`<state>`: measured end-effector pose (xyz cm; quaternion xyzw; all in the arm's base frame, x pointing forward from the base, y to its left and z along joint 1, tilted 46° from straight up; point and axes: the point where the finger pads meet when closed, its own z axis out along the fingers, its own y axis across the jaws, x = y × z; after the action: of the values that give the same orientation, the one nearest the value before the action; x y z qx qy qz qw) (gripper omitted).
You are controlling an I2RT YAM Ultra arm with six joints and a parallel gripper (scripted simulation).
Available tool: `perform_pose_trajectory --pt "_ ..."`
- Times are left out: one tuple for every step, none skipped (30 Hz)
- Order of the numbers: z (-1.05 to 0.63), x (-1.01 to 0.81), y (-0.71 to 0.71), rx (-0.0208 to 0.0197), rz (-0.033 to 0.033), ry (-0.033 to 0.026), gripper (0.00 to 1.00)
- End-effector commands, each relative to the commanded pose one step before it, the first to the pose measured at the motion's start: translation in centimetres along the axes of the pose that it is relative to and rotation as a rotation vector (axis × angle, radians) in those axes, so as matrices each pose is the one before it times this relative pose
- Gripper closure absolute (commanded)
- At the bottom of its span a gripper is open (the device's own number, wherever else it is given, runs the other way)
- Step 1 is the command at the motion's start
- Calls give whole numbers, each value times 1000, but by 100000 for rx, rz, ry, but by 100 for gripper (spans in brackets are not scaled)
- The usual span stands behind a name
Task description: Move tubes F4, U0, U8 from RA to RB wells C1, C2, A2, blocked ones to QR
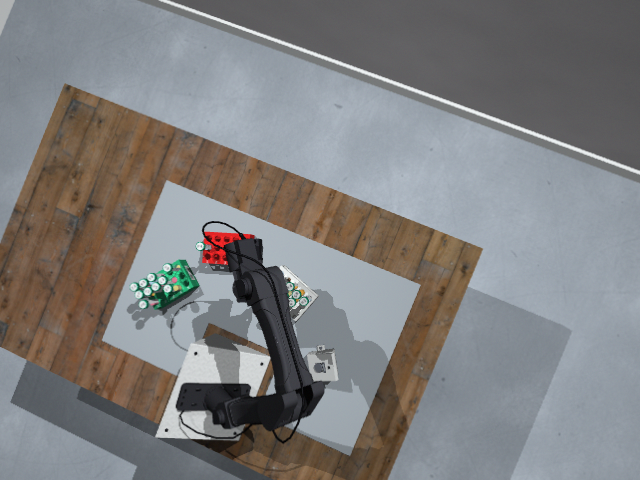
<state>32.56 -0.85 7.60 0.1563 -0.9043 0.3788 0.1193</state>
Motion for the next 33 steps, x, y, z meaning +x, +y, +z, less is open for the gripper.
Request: perform_pose_trajectory --pt "-1278 -819 -482 1092 2320 -6970 100" --pt "286 189 38 4 -323 844 100" --pt "314 227 63 18 -434 958 100" --pt "211 136 34 4 -248 583 100" --pt "66 4 -17 -18 48 46 100" --pt "40 0 8 13 -26 -24 100" --pt "15 -6 34 44 -100 -95 100" --pt "9 -4 41 51 -117 -111 100" --pt "-30 -9 112 99 -232 -222 100" --pt "27 6 57 29 -67 -64 100" --pt "70 17 12 -24 58 56 100" --pt "82 16 -5 -39 94 90 100" --pt "89 15 -15 -48 115 111 100" --pt "-12 -107 -105 -114 515 -295 100" --pt "0 0 0 0 0 0 100" --pt "0 0 0 0 0 0 100" --pt "77 -6 -50 -73 232 49 100" --pt "206 165 87 40 -389 591 100" --pt "37 4 24 16 -35 -33 100" --pt "-11 -10 70 76 -175 -167 100" --pt "-22 -11 82 90 -208 -199 100" --pt "11 -2 54 49 -113 -108 100" --pt "66 12 3 -19 48 46 100" --pt "99 18 -30 -60 145 139 100" --pt "104 16 -37 -67 160 154 100" --pt "4 -103 -117 -120 524 -243 100" --pt "92 39 29 11 -105 161 100" --pt "88 64 84 69 -315 183 100" --pt "-10 -22 65 76 -174 -167 100" --pt "-6 -20 62 71 -163 -156 100" --pt "32 -7 28 24 -53 -50 100" --pt "0 0 0 0 0 0 100" --pt "0 0 0 0 0 0 100"
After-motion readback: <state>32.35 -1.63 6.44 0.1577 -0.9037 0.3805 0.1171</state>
